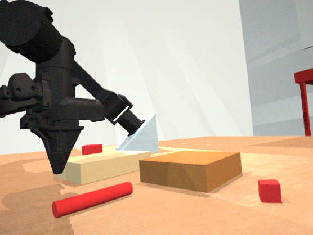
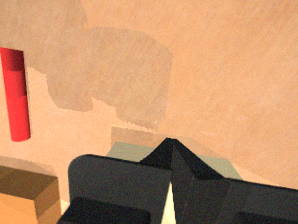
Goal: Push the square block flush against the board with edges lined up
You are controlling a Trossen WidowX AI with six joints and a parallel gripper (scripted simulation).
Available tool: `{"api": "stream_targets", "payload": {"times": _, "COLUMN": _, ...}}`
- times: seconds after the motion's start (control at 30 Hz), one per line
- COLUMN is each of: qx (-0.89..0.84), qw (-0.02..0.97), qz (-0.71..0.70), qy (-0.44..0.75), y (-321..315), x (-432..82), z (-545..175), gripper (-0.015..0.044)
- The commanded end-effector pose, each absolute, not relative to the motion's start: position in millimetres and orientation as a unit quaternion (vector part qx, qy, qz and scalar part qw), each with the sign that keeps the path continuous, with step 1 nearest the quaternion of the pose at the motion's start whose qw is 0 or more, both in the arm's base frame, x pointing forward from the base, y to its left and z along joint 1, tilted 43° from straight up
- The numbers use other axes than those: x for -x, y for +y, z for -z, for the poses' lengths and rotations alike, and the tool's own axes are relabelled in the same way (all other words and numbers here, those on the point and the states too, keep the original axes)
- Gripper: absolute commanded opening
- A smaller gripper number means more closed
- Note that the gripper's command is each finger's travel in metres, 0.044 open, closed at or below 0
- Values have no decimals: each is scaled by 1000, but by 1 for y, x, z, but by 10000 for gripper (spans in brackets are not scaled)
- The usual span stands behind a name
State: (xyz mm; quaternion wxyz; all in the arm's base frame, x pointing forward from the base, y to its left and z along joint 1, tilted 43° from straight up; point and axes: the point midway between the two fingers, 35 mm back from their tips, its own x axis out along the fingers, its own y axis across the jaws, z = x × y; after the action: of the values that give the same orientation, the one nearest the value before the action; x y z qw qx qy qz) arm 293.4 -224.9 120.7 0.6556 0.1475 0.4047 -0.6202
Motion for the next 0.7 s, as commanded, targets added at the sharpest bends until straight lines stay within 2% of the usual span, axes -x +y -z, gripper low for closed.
{"api": "stream_targets", "payload": {"times": 0.0, "qx": -148, "qw": 649, "qz": 620, "qy": 416, "y": -220, "x": -287, "z": -110, "gripper": 0}}
{"api": "stream_targets", "payload": {"times": 0.67, "qx": -148, "qw": 649, "qz": 620, "qy": 416, "y": -216, "x": -285, "z": -106, "gripper": 0}}
